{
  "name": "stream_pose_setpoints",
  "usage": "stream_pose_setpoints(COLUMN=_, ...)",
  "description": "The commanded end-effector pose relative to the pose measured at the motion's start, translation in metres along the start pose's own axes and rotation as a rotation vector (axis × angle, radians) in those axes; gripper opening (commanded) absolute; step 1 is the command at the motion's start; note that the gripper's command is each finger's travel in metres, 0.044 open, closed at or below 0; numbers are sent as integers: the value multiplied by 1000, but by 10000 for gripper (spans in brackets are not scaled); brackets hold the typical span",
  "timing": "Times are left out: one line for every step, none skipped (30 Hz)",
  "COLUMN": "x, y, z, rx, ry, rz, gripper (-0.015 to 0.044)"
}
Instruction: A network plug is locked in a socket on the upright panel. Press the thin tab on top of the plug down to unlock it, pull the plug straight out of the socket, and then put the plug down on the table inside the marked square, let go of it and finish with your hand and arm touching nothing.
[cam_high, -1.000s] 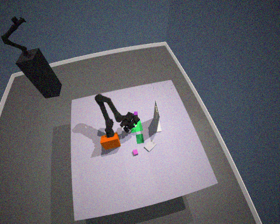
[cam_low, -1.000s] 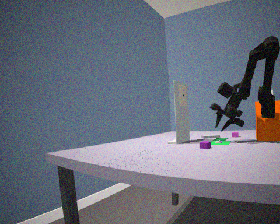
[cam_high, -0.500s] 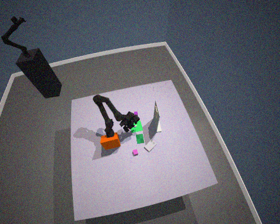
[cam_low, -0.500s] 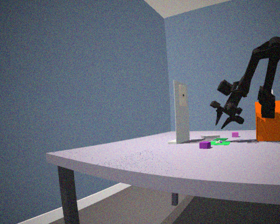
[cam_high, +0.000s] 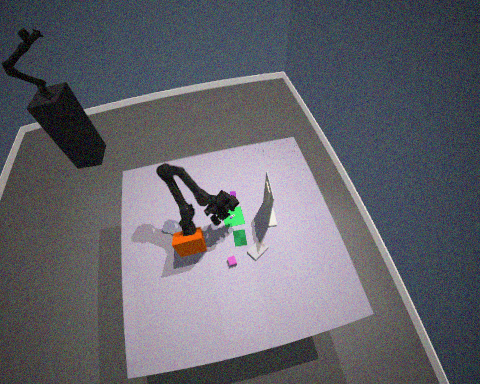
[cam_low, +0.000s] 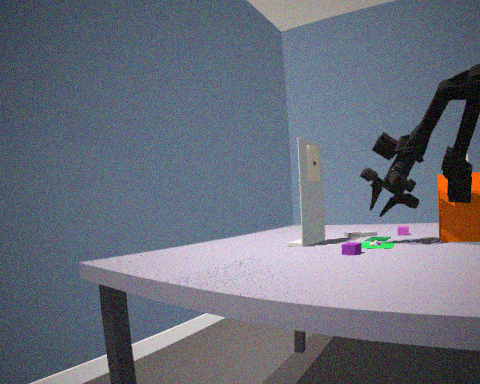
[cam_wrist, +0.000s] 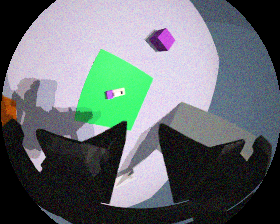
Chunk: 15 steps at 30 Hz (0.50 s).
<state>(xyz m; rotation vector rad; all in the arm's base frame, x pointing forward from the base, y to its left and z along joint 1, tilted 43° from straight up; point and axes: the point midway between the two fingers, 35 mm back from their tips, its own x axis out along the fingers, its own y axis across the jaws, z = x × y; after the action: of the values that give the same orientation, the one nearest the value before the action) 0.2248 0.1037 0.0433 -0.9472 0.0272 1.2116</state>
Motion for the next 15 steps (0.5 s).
stream_pose_setpoints(x=-4, y=-4, z=1, rx=-8, ry=-4, rz=-5, gripper=156)
stream_pose_setpoints(x=-4, y=-4, z=1, rx=-8, ry=-5, rz=-6, gripper=156)
stream_pose_setpoints(x=-5, y=-5, z=2, rx=-8, ry=-5, rz=-6, gripper=156)
stream_pose_setpoints(x=-6, y=-5, z=2, rx=-8, ry=-5, rz=-7, gripper=156)
stream_pose_setpoints(x=-7, y=-6, z=2, rx=-8, ry=-6, rz=-7, gripper=156)
stream_pose_setpoints(x=-8, y=-6, z=2, rx=-7, ry=-6, rz=-8, gripper=156)
stream_pose_setpoints(x=-9, y=-6, z=2, rx=-7, ry=-6, rz=-8, gripper=156)
stream_pose_setpoints(x=-10, y=-7, z=3, rx=-7, ry=-6, rz=-9, gripper=156)
stream_pose_setpoints(x=-11, y=-7, z=3, rx=-7, ry=-7, rz=-9, gripper=156)
stream_pose_setpoints(x=-11, y=-8, z=3, rx=-7, ry=-7, rz=-10, gripper=156)
stream_pose_setpoints(x=-12, y=-8, z=3, rx=-7, ry=-7, rz=-10, gripper=156)
stream_pose_setpoints(x=-13, y=-8, z=4, rx=-6, ry=-8, rz=-11, gripper=156)
stream_pose_setpoints(x=-14, y=-9, z=4, rx=-6, ry=-8, rz=-11, gripper=156)
stream_pose_setpoints(x=-15, y=-9, z=4, rx=-6, ry=-8, rz=-12, gripper=156)
stream_pose_setpoints(x=-16, y=-9, z=4, rx=-6, ry=-9, rz=-13, gripper=156)
